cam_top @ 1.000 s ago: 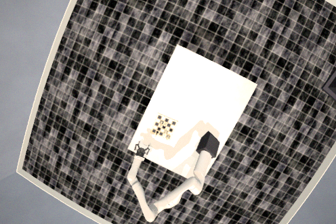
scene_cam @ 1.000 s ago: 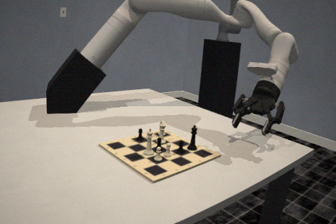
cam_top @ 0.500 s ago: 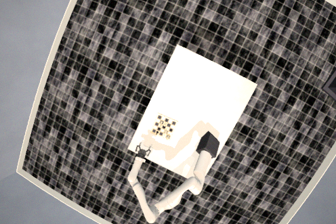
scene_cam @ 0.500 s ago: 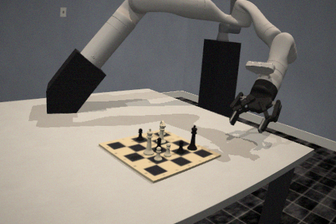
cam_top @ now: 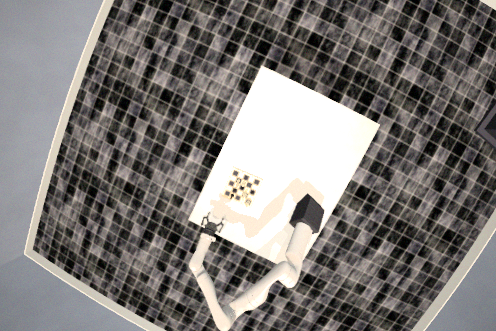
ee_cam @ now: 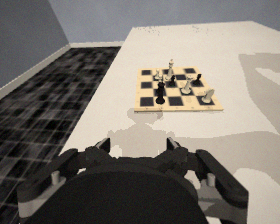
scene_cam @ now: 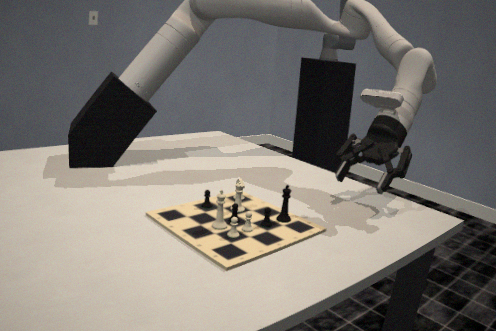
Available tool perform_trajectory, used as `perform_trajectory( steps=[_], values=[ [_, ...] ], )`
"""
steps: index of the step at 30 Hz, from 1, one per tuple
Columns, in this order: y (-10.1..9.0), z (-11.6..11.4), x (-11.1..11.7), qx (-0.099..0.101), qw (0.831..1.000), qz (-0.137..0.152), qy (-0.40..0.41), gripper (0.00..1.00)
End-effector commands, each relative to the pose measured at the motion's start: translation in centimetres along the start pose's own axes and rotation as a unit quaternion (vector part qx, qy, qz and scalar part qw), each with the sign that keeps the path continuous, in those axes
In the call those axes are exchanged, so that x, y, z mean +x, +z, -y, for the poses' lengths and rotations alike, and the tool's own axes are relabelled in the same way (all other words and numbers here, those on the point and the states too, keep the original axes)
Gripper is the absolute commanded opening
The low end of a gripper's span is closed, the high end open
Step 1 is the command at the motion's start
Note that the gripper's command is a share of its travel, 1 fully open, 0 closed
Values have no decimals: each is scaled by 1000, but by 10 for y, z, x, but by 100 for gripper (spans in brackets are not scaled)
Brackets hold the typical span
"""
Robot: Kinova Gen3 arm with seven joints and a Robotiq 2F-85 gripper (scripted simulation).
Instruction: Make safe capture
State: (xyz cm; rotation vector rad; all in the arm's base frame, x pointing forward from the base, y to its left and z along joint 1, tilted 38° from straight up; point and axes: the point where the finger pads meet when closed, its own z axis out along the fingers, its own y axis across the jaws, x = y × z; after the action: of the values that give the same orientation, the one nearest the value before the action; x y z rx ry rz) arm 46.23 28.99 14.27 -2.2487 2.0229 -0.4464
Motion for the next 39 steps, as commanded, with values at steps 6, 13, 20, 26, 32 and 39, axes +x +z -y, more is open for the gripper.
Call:
perform_trajectory(
  steps=[6, 13, 20, 26, 32, 39],
  values=[
    [-5, -8, -4, -4, 1000, 0, -3, 100],
    [-5, -8, -4, -4, 1000, 0, -3, 100],
    [-8, -14, -6, -8, 1000, -1, -3, 100],
    [-16, -32, -10, -21, 1000, -5, -6, 100],
    [-21, -43, -12, -29, 1000, -8, -9, 100],
    [-24, -50, -13, -34, 999, -9, -10, 100]
  ],
)
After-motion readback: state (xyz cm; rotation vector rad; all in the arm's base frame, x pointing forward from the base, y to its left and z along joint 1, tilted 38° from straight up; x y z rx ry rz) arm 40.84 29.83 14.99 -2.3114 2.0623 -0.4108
